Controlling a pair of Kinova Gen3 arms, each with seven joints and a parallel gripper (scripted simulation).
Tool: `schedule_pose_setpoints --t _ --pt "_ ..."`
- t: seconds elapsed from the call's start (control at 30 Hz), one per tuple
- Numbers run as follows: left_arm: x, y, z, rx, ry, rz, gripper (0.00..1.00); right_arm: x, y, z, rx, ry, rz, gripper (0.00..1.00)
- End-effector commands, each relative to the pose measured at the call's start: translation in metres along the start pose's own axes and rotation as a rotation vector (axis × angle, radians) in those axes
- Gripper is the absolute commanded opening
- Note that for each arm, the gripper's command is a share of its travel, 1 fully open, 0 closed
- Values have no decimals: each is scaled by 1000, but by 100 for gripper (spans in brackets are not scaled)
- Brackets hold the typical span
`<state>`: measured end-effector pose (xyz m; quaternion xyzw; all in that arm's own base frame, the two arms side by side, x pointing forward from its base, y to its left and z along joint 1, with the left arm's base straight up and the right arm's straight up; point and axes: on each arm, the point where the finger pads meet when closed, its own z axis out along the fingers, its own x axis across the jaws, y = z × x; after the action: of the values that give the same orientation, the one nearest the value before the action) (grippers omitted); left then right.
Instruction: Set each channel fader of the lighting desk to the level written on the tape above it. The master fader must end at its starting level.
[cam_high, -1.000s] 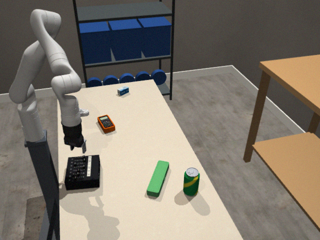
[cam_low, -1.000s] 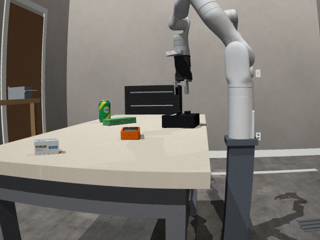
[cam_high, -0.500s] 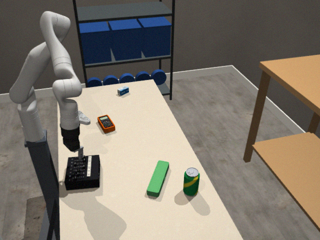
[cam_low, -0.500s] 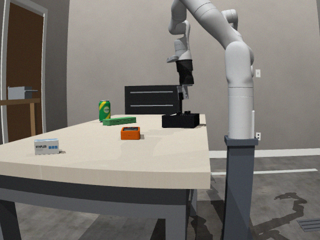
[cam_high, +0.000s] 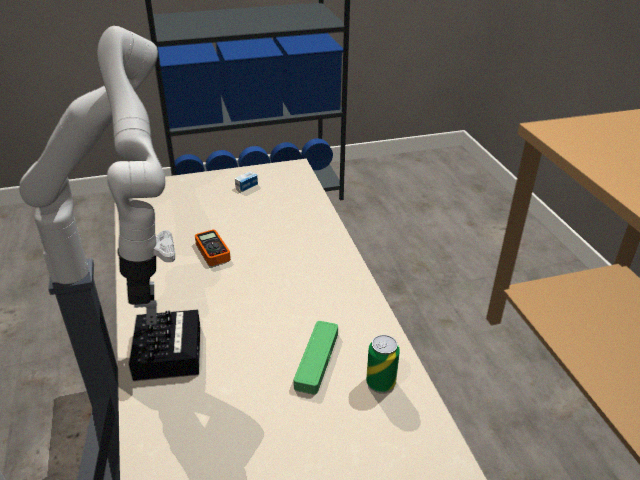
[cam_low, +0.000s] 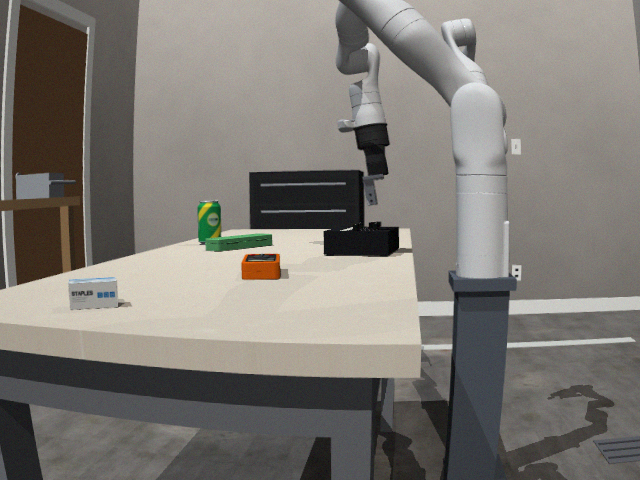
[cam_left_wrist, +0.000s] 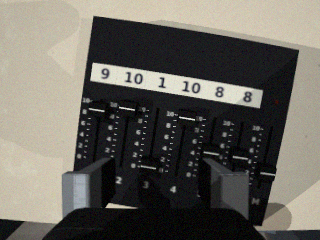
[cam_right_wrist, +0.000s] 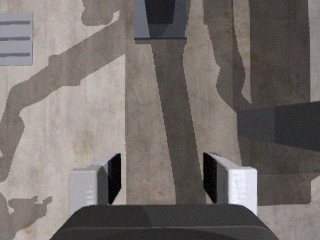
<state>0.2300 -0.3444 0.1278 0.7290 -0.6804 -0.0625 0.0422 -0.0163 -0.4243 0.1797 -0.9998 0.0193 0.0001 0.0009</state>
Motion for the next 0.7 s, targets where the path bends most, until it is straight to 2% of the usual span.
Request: schedule_pose_setpoints --t 0.0,0.27,0.67 --pt "1 1 0 -5 4 36 100 0 0 -1 -2 0 0 100" --pt "1 4 3 -13 9 141 100 0 0 -1 -2 0 0 100" --pt "2 4 3 -15 11 162 100 0 0 -1 -2 0 0 100"
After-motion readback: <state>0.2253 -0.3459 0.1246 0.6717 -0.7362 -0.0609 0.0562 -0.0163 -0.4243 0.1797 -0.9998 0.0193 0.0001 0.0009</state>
